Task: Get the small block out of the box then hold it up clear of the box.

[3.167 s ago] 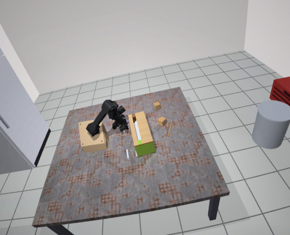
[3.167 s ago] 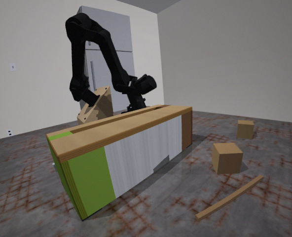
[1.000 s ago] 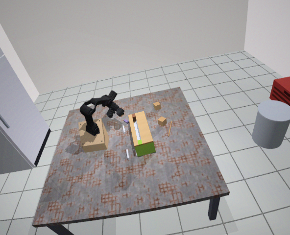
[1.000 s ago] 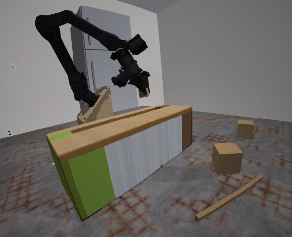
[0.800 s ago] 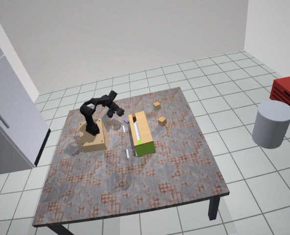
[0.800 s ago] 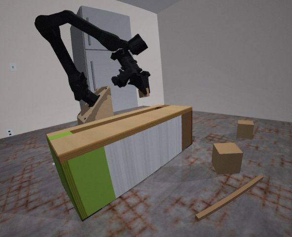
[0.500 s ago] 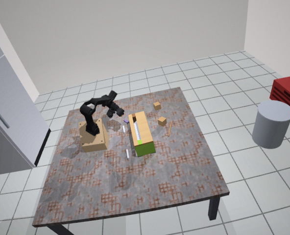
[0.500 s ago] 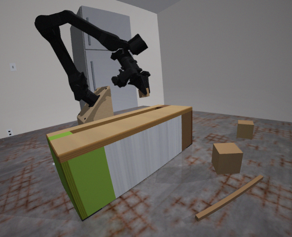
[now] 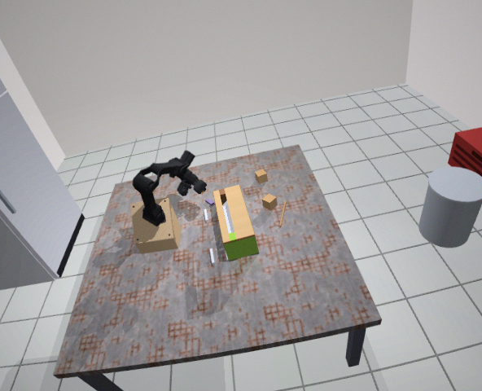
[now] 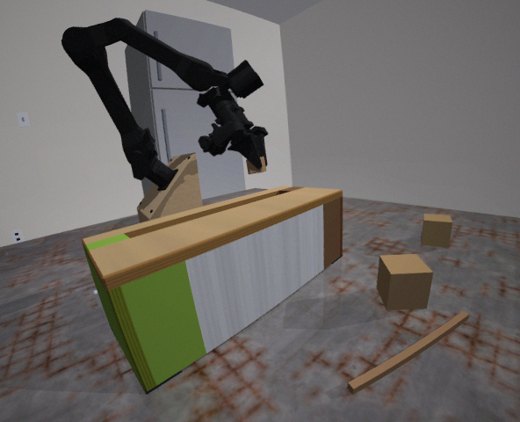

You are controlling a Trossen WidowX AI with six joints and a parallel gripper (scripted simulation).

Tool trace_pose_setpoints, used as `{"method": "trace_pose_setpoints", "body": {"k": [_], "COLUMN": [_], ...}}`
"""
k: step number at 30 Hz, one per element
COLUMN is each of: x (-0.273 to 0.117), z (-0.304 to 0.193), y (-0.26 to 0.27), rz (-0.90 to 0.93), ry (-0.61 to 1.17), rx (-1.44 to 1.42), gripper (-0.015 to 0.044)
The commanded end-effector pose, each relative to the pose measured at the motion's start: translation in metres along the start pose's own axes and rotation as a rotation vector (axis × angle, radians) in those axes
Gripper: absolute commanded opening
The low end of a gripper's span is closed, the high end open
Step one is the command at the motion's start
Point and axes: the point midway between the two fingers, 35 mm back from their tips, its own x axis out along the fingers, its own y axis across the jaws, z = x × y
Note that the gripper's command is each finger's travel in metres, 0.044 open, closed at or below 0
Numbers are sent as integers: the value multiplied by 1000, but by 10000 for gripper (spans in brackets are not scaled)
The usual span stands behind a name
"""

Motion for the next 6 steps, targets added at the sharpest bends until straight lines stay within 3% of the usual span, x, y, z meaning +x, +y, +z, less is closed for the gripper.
{"method": "trace_pose_setpoints", "body": {"k": [1,6], "x": [0,0], "z": [0,0], "y": [-1,-1], "rz": [-6,-6], "ry": [0,0], "rx": [-3,-3], "gripper": [0,0]}}
